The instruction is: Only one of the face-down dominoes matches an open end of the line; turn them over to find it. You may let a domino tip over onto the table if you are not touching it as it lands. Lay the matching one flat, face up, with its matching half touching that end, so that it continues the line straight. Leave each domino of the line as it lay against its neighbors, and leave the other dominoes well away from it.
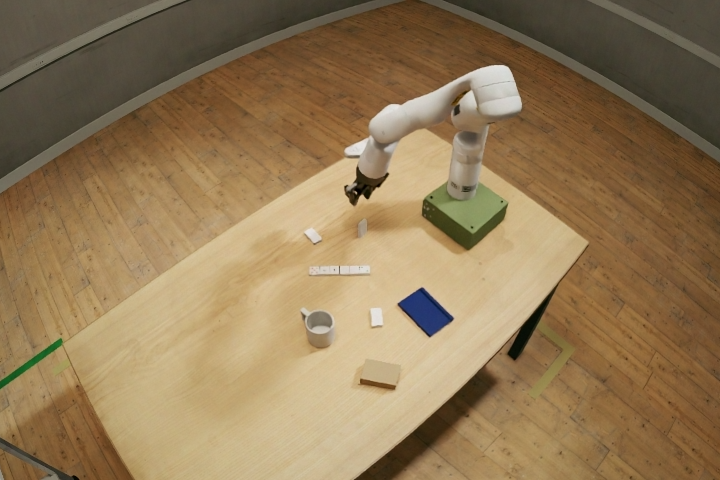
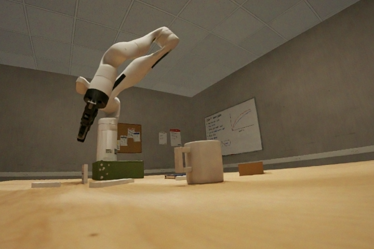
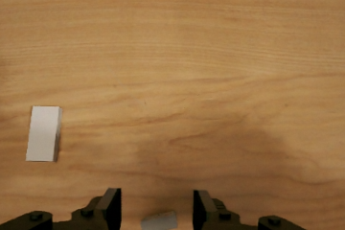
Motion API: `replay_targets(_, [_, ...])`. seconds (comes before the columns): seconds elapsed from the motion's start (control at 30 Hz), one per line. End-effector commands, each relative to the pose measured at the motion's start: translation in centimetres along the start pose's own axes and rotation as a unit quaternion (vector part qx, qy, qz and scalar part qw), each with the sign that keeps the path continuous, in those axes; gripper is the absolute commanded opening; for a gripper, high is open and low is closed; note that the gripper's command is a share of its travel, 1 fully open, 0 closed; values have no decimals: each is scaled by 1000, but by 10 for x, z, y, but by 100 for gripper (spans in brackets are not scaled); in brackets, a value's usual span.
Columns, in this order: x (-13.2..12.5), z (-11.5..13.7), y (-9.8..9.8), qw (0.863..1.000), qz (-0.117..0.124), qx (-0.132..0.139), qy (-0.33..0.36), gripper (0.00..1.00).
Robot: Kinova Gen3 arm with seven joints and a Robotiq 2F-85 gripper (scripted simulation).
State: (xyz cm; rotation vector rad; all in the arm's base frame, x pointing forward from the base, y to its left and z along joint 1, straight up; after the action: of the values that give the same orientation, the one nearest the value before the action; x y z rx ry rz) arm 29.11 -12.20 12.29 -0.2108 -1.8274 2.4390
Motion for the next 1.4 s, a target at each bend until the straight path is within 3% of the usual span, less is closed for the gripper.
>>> replay_targets(0.0, [-1,5,1,999,-7,-38,5,49])
replay_targets(0.2, [-2,12,2,997,-12,-78,13,49])
replay_targets(0.27, [-2,12,2,997,-12,-78,13,49])
replay_targets(0.77, [-3,24,5,988,-25,-152,26,49])
replay_targets(1.37, [-4,30,8,980,-32,-194,33,49])
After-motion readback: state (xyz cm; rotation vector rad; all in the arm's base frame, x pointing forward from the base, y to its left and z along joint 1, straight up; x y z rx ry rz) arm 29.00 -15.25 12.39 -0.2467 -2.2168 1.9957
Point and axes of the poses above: the point where the finger pads meet when closed, its own y axis out along the fingers, its own x axis across the jaws, z = x × y, the point moved 6 cm from there along -y, back along the fingers, and after that the axes turned 2 degrees about y, right-handed, at the moved point
